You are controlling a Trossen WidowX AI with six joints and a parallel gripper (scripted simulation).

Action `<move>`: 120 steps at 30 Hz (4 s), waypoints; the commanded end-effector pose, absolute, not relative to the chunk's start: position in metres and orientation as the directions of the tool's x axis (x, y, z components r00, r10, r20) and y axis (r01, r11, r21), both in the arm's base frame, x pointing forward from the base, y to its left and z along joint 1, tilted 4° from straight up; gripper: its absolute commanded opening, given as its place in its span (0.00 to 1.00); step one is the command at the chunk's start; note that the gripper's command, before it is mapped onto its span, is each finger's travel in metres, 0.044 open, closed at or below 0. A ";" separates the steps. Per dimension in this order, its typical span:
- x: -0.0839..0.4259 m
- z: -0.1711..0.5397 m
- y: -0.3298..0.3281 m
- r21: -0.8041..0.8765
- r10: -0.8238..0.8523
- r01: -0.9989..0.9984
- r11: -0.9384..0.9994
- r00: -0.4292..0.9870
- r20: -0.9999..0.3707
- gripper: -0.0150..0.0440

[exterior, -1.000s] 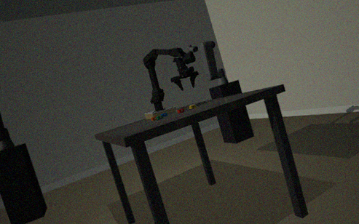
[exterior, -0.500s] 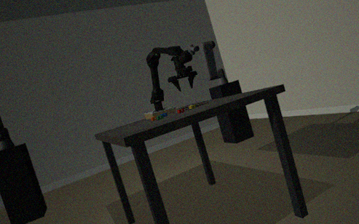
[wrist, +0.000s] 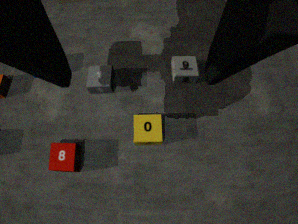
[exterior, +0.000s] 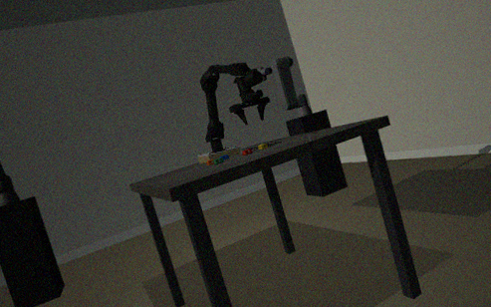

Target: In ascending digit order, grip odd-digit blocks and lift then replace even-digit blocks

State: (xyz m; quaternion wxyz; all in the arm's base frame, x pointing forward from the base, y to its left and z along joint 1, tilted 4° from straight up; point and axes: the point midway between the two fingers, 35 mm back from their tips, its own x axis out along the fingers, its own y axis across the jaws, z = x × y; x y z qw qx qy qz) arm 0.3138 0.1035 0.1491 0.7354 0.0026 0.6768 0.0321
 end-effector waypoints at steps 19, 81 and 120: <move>0.345 0.147 0.006 0.041 0.045 -0.048 0.998 0.082 -0.996 0.93; 0.314 0.149 0.104 0.051 0.055 -0.048 0.998 0.079 -0.995 0.93; 0.322 0.034 0.110 0.052 0.055 -0.048 0.998 0.079 -0.995 0.93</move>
